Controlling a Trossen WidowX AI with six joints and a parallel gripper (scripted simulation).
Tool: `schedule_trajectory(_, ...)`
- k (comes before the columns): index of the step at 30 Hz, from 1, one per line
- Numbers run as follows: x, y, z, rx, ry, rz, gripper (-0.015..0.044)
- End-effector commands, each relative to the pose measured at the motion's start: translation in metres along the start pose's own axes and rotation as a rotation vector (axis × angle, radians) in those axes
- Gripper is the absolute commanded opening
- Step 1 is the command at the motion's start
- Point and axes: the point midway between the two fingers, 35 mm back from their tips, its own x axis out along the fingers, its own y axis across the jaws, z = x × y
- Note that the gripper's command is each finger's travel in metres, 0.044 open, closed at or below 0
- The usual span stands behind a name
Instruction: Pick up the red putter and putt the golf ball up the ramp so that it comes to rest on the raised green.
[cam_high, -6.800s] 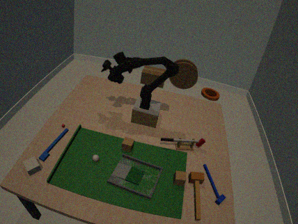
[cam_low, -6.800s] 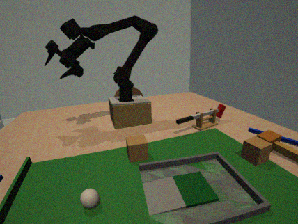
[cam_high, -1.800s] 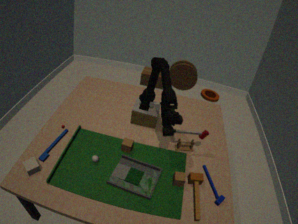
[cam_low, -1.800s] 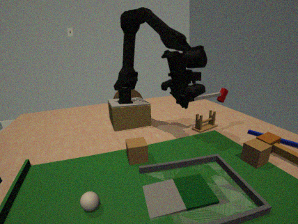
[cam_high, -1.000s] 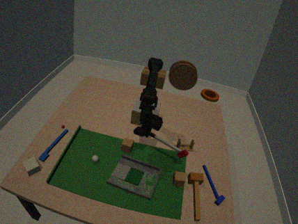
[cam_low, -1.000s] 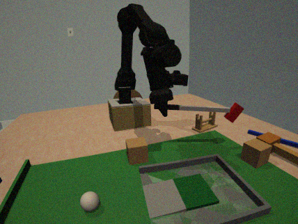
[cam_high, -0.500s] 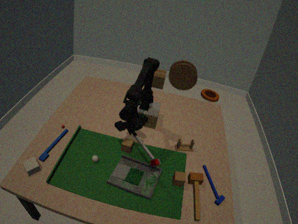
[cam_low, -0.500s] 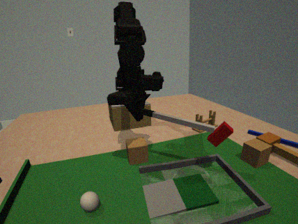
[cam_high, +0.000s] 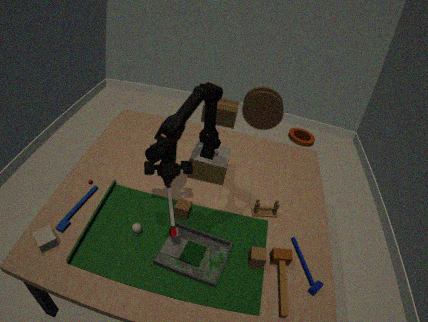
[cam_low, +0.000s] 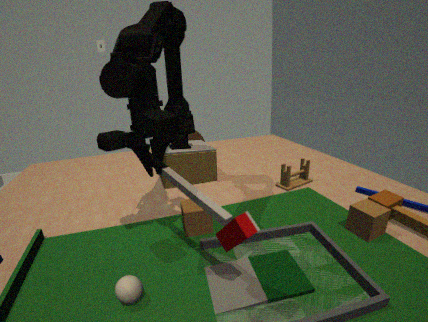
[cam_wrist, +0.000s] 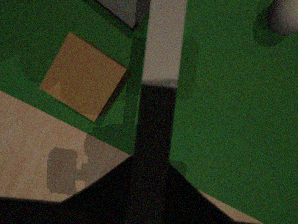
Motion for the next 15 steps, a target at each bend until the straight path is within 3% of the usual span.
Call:
schedule_trajectory(1,-0.003,-0.024,-0.019,0.132,0.018,-0.016,0.0000)
schedule_trajectory(15,-0.013,-0.076,-0.081,0.498,0.075,-0.041,0.0000)
